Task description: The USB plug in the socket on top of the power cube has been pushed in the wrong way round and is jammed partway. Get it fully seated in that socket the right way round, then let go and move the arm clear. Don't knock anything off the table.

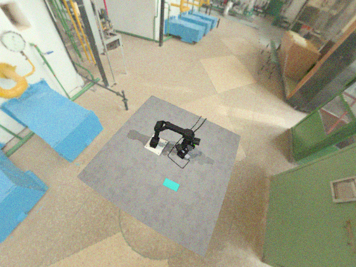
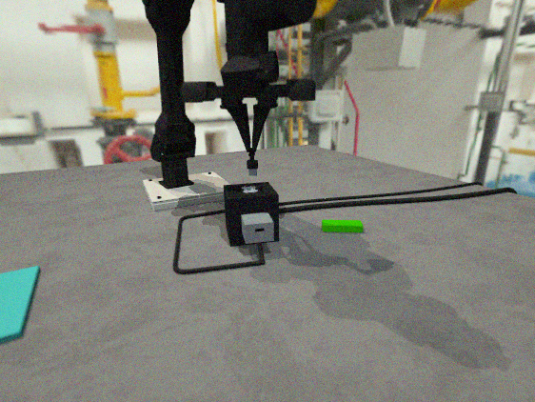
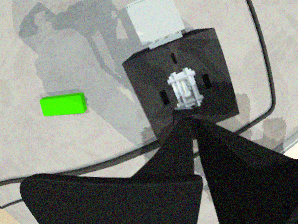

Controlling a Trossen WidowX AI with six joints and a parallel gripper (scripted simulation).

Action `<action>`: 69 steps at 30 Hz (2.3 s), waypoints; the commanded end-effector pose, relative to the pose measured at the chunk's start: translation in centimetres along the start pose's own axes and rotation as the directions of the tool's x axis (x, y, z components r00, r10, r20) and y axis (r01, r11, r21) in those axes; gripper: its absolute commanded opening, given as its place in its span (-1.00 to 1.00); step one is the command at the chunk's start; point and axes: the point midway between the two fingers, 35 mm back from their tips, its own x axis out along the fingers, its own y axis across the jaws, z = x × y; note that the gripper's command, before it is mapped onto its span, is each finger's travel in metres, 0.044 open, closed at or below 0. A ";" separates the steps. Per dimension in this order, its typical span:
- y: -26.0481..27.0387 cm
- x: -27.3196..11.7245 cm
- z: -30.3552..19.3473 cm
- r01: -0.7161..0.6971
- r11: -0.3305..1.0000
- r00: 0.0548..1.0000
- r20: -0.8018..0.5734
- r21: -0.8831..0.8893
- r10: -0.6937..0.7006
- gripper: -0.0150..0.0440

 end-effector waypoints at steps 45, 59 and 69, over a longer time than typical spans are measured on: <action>0.0 0.0 0.0 0.000 0.366 1.000 0.000 0.931 0.000 -0.49; 0.0 0.0 0.0 0.000 0.371 1.000 0.001 0.929 -0.001 -0.49; -0.1 0.1 0.0 -0.001 0.366 1.000 0.003 0.930 -0.005 -0.49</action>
